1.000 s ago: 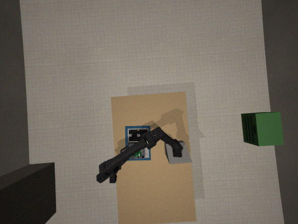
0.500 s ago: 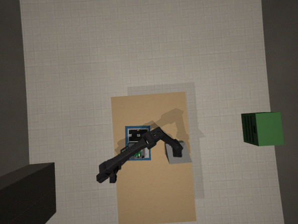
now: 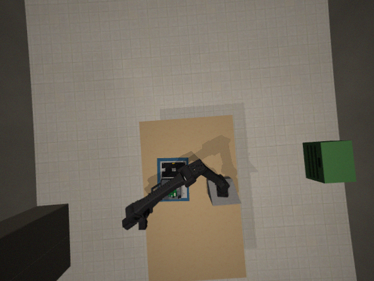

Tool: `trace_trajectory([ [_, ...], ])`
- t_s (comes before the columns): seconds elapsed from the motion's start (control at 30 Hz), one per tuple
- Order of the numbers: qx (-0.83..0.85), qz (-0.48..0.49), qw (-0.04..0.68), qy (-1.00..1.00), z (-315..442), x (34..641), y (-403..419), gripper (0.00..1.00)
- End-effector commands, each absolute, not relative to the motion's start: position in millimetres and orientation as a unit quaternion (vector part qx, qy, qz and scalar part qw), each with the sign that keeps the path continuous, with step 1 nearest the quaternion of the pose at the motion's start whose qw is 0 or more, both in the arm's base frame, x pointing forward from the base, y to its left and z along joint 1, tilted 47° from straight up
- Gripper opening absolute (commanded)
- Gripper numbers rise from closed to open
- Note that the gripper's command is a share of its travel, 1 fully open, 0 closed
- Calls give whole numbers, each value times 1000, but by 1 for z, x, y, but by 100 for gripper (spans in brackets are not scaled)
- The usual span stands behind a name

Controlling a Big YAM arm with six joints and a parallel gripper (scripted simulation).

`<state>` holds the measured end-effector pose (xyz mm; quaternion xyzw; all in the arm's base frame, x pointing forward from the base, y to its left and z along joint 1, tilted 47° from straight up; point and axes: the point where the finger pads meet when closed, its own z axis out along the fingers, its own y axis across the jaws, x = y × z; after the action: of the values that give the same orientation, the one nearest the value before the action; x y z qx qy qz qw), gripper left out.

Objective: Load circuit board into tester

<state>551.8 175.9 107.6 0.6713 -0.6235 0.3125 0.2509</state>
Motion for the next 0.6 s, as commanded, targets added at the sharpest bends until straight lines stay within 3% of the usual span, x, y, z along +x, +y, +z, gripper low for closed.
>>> trace_trajectory([
  [0.0, 670, 316, 236, -629, 118, 558, 170, 48],
  [0.57, 673, 317, 235, -626, 103, 558, 160, 48],
])
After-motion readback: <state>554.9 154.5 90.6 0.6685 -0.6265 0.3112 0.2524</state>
